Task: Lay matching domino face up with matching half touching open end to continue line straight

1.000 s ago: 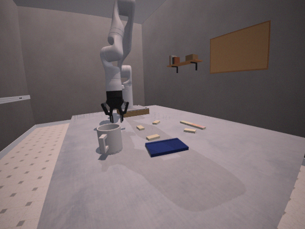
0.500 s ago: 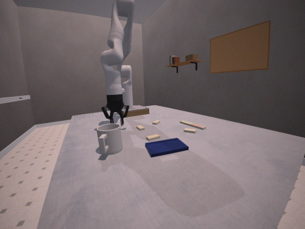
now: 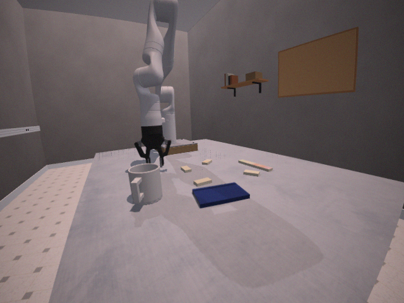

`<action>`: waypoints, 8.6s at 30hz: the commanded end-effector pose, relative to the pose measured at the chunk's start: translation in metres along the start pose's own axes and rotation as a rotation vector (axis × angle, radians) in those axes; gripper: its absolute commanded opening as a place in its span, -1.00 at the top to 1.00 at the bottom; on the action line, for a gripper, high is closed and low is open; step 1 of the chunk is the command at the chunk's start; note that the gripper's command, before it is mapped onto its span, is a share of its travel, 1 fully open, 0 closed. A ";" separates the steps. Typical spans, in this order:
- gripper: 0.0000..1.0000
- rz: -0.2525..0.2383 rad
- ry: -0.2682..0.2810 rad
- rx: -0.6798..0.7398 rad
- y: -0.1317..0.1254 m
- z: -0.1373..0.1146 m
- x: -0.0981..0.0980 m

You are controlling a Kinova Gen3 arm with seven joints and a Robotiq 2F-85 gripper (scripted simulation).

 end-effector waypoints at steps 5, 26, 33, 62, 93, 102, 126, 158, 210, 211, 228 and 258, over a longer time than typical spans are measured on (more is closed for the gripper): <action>0.06 0.000 -0.001 0.000 0.000 0.000 0.000; 0.06 0.000 -0.001 0.000 0.000 0.000 0.000; 0.06 0.000 -0.001 0.000 0.000 0.001 0.000; 0.06 0.000 -0.001 0.000 0.000 0.001 0.000; 0.06 0.017 -0.140 0.000 0.000 -0.006 -0.016; 0.06 0.017 -0.140 0.000 0.000 -0.006 -0.009; 0.06 0.017 -0.140 0.000 -0.001 -0.007 0.015; 0.41 0.017 -0.140 0.000 -0.001 -0.007 0.015; 0.41 0.017 -0.140 0.000 -0.001 -0.007 -0.091; 0.41 0.017 -0.140 0.000 -0.001 -0.007 -0.094; 0.41 0.017 -0.140 0.000 -0.001 -0.007 -0.105; 0.41 0.252 -0.050 0.292 -0.011 -0.005 -0.103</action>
Point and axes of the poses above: the point where the finger pads meet when closed, its own x axis out along the fingers, its own y axis across the jaws, z = x × y, the point moved 4 cm from there along -x, back along the fingers, and after that the axes turned 7 degrees about x, right-handed, at the moved point
